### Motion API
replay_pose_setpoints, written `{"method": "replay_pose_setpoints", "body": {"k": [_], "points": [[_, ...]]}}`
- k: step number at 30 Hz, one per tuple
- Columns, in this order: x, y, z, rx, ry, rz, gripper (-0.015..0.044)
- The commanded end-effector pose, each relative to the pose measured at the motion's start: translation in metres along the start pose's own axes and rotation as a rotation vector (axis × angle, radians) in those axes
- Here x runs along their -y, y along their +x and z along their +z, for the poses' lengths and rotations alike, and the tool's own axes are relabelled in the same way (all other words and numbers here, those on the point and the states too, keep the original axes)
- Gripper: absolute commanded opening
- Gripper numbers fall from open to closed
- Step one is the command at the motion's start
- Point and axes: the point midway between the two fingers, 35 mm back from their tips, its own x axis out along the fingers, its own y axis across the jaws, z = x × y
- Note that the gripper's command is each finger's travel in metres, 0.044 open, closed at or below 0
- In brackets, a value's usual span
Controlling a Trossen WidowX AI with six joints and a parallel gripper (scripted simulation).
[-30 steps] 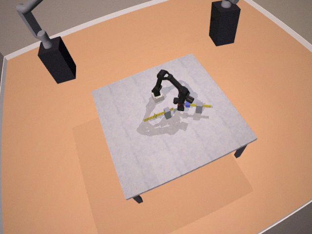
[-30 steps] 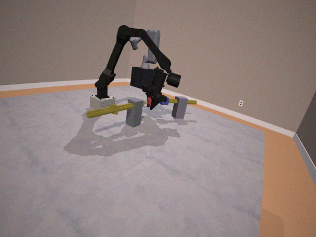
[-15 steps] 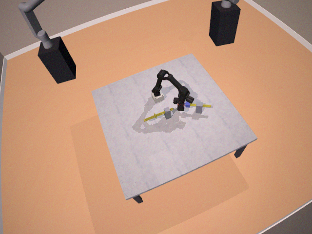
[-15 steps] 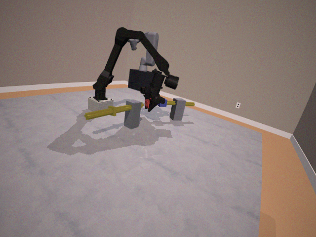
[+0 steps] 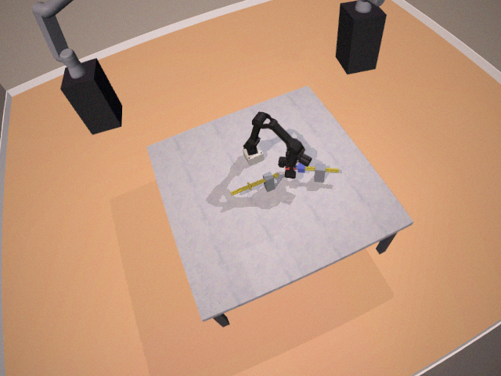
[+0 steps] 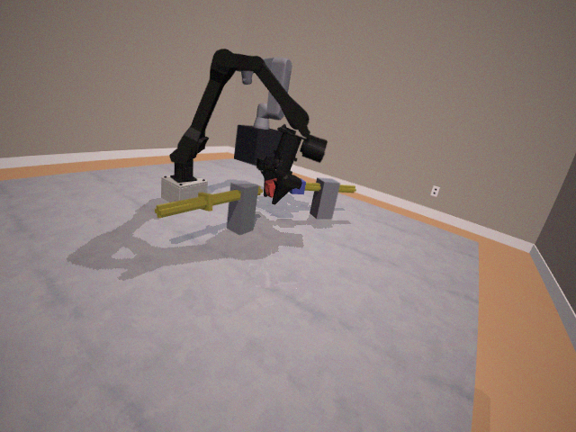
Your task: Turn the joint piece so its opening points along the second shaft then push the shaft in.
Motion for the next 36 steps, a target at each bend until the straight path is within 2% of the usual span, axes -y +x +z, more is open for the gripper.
{"method": "replay_pose_setpoints", "body": {"k": [1,3,15,22,32,36], "points": [[0.0,0.0,0.0,0.0,0.0,-0.001,0.0409],[0.0,0.0,0.0,0.0,0.0,-0.001,0.044],[0.0,-0.001,0.0,-0.006,0.0,-0.001,0.044],[0.0,-0.028,0.004,-0.199,0.003,0.001,0.044],[-0.001,-0.029,0.004,-0.195,0.002,0.005,0.044],[-0.002,-0.037,0.003,-0.196,-0.112,0.016,0.044]]}}
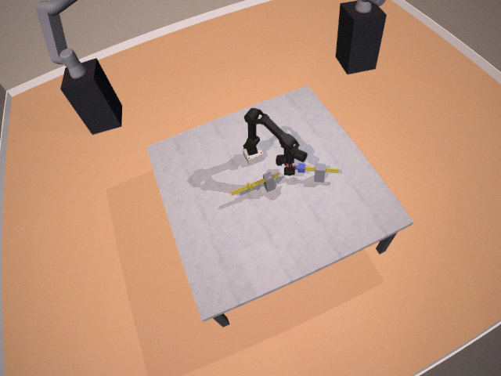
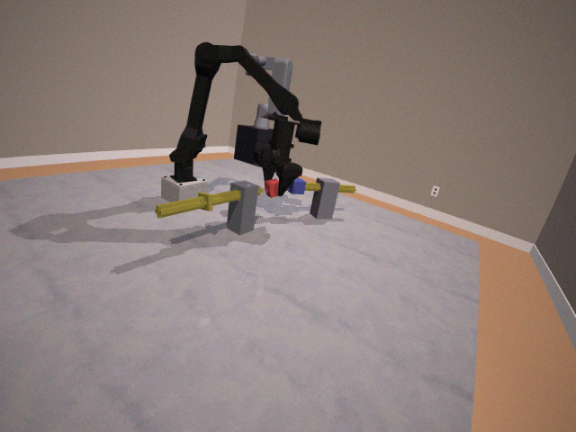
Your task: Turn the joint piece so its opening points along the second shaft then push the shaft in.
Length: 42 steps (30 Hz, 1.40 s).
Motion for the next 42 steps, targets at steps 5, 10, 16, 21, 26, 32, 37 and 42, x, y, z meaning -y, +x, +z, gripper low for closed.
{"method": "replay_pose_setpoints", "body": {"k": [5,10,16,21,26,32,37,42], "points": [[-0.003,-0.018,-0.005,-0.007,-0.242,0.004,0.044],[-0.004,-0.03,-0.007,-0.009,-0.416,0.005,0.044],[-0.005,-0.044,-0.008,-0.01,-0.622,0.007,0.044],[-0.005,-0.056,-0.009,-0.01,-0.794,0.008,0.044],[-0.005,-0.069,-0.009,-0.01,-0.966,0.008,0.044],[-0.005,-0.083,-0.008,-0.01,-1.173,0.01,0.044],[-0.005,-0.095,-0.007,-0.01,-1.345,0.011,0.044],[-0.004,-0.108,-0.006,-0.01,-1.517,0.012,0.044]]}}
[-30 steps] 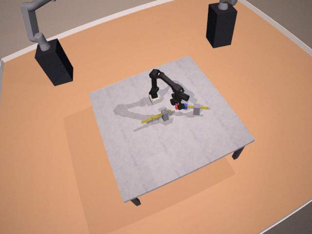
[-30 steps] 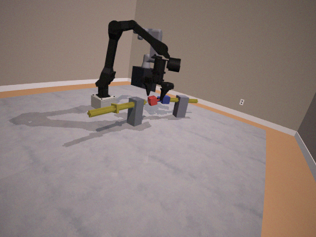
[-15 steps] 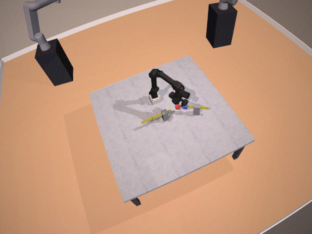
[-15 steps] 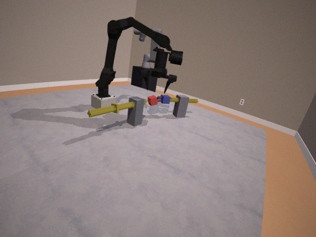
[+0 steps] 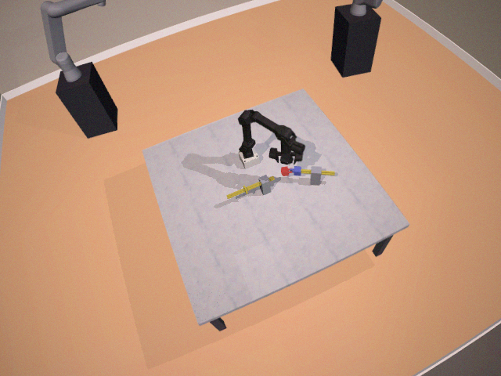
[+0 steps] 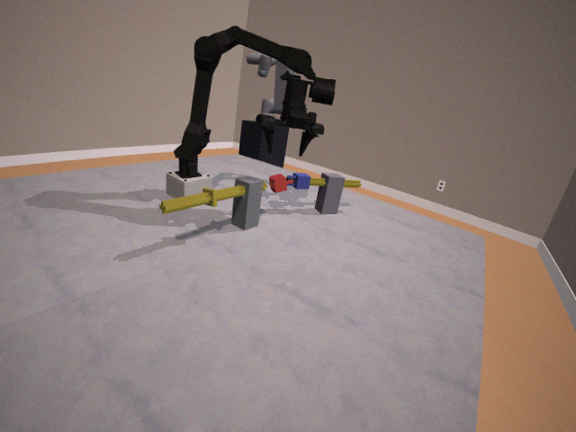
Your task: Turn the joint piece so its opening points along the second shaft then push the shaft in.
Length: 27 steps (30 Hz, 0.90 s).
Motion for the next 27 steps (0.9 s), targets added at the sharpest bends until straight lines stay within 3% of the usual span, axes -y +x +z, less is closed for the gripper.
{"method": "replay_pose_setpoints", "body": {"k": [1,14,20,27], "points": [[0.001,-0.013,-0.001,0.001,-0.139,0.012,0.044],[0.007,-0.044,-0.003,0.003,-0.58,0.013,0.044],[0.008,-0.046,-0.003,0.003,-0.602,0.013,0.044],[0.038,-0.01,0.0,0.002,-0.602,0.01,0.044]]}}
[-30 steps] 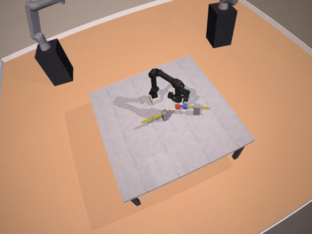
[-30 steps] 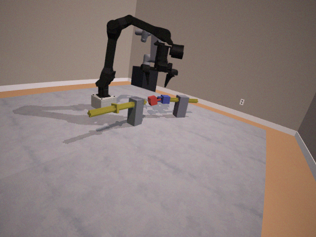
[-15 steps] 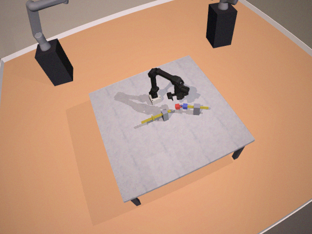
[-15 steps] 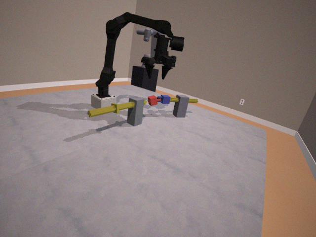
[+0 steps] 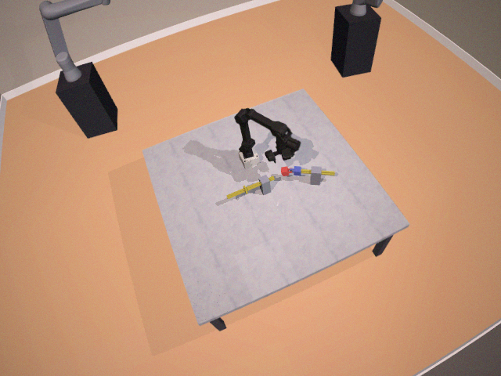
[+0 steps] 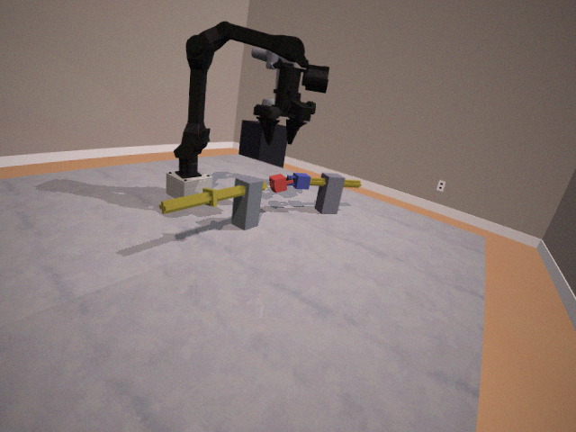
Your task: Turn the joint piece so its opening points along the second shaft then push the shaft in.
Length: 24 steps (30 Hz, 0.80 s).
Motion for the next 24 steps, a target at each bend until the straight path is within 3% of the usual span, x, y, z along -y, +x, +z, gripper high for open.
{"method": "replay_pose_setpoints", "body": {"k": [1,6,24], "points": [[0.017,0.022,-0.011,-0.004,-0.004,0.0,0.044],[0.02,0.026,-0.014,-0.004,0.016,0.001,0.044],[0.022,0.032,-0.014,0.002,0.565,0.034,0.044]]}}
